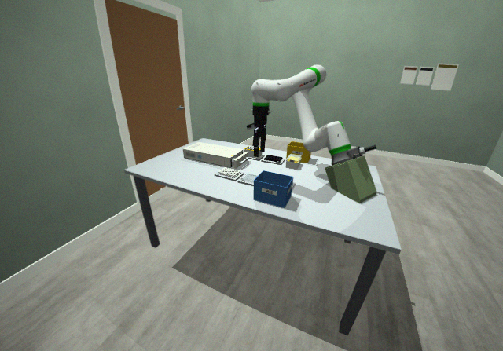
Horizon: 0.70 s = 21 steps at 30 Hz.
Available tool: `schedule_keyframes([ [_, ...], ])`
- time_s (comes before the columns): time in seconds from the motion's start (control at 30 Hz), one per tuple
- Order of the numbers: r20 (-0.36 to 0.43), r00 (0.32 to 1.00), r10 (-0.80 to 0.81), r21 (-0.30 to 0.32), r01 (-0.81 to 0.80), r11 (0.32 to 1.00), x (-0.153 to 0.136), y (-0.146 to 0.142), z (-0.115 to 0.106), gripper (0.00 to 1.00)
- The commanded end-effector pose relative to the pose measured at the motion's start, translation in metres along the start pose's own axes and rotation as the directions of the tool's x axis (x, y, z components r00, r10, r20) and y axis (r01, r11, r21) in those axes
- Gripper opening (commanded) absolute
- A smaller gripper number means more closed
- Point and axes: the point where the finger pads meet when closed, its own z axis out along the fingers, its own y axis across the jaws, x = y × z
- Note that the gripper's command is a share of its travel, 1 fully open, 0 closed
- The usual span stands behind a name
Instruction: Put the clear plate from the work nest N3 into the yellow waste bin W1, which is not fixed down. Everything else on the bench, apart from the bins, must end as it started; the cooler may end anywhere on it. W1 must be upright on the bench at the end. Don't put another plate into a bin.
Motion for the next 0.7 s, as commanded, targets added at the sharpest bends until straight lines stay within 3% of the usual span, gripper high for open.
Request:
schedule_keyframes([
  [0.0,-0.001,1.000,0.000,0.001,0.000,1.000,0.005,-0.014,0.006,0.70],
  [0.37,-0.001,1.000,0.000,0.001,0.000,1.000,0.015,-0.053,0.025,0.70],
  [0.67,-0.001,1.000,0.000,0.001,0.000,1.000,0.015,-0.053,0.025,0.70],
])
